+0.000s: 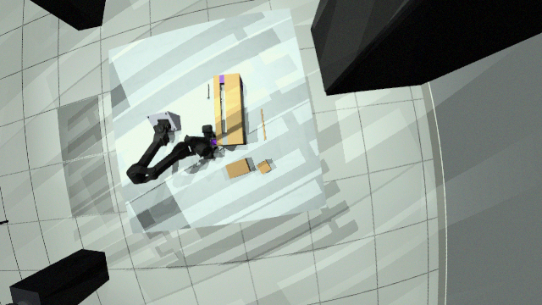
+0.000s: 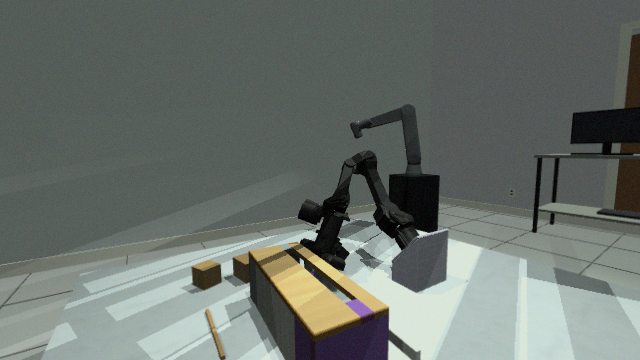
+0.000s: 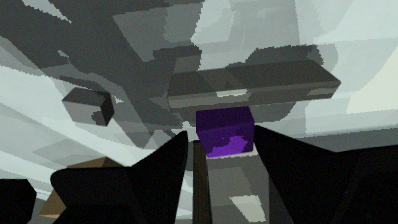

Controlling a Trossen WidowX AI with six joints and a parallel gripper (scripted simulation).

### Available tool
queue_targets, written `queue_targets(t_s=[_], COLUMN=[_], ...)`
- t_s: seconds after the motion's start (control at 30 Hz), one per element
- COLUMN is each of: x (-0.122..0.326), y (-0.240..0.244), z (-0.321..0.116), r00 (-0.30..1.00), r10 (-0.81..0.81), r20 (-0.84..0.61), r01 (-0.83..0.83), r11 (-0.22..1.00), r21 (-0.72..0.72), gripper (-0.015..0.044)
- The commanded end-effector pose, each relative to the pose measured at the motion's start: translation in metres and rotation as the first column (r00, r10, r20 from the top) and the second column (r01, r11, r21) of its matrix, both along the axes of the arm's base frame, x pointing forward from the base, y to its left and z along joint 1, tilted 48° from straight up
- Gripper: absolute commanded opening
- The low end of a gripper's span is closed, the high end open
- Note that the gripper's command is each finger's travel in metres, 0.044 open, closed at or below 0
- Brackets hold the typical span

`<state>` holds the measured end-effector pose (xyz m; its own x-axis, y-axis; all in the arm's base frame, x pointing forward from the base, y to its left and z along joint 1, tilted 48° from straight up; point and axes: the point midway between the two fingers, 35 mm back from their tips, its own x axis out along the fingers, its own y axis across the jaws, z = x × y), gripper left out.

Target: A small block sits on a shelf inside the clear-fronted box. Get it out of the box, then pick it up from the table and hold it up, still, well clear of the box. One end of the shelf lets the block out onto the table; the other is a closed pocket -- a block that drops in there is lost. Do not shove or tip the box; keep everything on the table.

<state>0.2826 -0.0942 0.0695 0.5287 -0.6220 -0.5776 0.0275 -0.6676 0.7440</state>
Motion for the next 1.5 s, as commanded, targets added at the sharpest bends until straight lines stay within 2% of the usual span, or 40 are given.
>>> queue_targets(t_s=[0.0, 0.1, 0.2, 0.3, 0.93, 1.2, 1.47], x=[-0.001, -0.001, -0.001, -0.001, -0.008, -0.011, -0.014], y=[-0.001, -0.001, -0.001, 0.002, 0.046, 0.051, 0.056], z=[-0.005, -0.005, -0.005, -0.003, 0.039, 0.039, 0.039], r00=[1.000, 1.000, 1.000, 1.000, 1.000, 0.964, 0.851], r10=[0.004, 0.004, 0.004, 0.008, 0.007, 0.156, 0.270], r20=[-0.016, -0.016, -0.016, -0.019, -0.009, -0.217, -0.450], r01=[-0.004, -0.004, -0.004, -0.008, -0.007, -0.188, -0.403], r11=[1.000, 1.000, 1.000, 1.000, 1.000, 0.973, 0.885], r21=[0.000, 0.000, 0.000, 0.000, 0.001, -0.136, -0.232], gripper=[0.0180, 0.0101, 0.0081, 0.0002, 0.0000, 0.0000, 0.0000])
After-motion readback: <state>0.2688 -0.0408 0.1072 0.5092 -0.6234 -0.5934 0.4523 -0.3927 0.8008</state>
